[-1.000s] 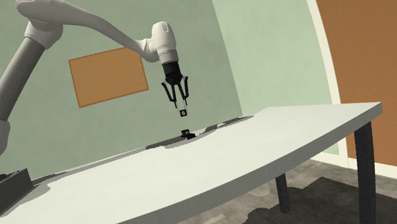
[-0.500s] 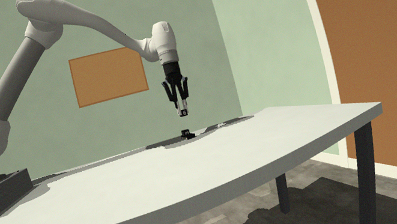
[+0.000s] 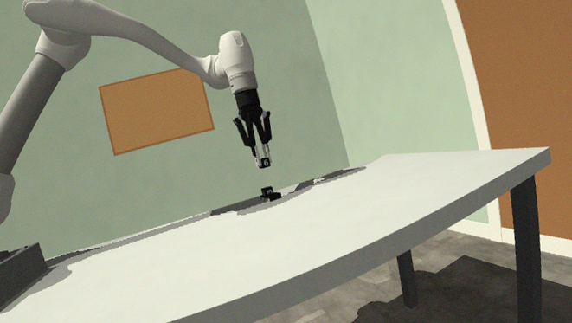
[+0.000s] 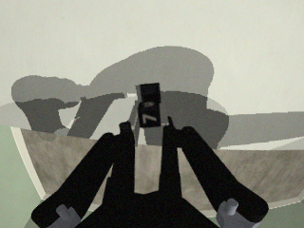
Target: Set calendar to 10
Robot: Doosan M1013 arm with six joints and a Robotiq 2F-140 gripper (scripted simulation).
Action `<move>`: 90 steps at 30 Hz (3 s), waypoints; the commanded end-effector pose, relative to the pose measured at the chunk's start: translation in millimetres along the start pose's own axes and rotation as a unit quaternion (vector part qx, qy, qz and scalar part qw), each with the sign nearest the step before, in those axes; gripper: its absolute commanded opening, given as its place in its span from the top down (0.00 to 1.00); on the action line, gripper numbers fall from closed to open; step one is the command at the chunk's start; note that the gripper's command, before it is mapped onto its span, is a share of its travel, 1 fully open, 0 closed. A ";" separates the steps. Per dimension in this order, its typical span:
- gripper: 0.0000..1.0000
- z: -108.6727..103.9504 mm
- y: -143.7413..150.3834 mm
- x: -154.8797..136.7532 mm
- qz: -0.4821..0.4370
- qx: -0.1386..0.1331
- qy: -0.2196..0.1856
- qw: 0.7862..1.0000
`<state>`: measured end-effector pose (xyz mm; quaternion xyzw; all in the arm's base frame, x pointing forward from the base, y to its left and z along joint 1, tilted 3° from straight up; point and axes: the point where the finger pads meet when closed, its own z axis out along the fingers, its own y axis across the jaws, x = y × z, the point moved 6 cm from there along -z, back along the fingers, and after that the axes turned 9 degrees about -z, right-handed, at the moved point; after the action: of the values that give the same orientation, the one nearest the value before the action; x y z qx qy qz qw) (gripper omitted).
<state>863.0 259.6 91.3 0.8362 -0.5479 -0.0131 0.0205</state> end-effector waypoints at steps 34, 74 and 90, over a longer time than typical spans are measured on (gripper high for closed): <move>0.76 65.3 0.1 0.3 0.000 0.000 0.000 1.000; 0.76 65.6 0.1 0.3 0.000 0.000 0.000 1.000; 0.76 72.1 0.1 0.3 0.000 0.000 0.000 1.000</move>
<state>859.9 257.9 20.6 0.8363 -0.5477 -0.0132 0.0205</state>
